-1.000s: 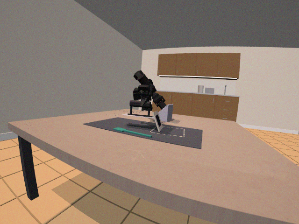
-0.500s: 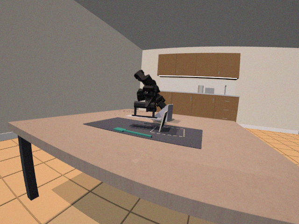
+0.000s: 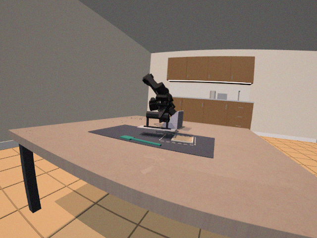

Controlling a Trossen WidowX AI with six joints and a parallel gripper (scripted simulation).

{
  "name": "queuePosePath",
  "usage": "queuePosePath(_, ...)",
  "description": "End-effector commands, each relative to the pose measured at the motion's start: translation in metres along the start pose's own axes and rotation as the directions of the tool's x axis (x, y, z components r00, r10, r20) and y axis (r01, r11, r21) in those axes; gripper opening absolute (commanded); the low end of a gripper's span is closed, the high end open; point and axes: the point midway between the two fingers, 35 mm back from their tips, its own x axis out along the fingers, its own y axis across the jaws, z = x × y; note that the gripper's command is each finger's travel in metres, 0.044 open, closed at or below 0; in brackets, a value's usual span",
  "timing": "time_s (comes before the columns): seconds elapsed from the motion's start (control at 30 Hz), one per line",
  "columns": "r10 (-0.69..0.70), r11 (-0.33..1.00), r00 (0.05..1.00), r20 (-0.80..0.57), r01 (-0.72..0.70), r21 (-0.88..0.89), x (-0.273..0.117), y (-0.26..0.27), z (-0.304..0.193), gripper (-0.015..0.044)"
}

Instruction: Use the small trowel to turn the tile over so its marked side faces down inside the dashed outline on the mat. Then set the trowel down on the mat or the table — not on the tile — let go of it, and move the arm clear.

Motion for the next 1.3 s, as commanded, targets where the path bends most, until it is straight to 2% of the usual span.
queuePosePath(0.0,0.012,1.0,1.0,-0.002,-0.012,0.003,0.003,-0.002,-0.009,0.0)
queuePosePath(0.23,0.012,1.0,1.0,-0.002,-0.012,0.003,0.006,-0.004,-0.01,0.0)
queuePosePath(1.07,0.011,1.0,1.0,0.0,-0.011,0.002,-0.031,0.039,0.081,0.0)
queuePosePath(1.27,0.012,1.0,1.0,0.0,-0.012,0.001,-0.033,0.039,0.083,0.0)
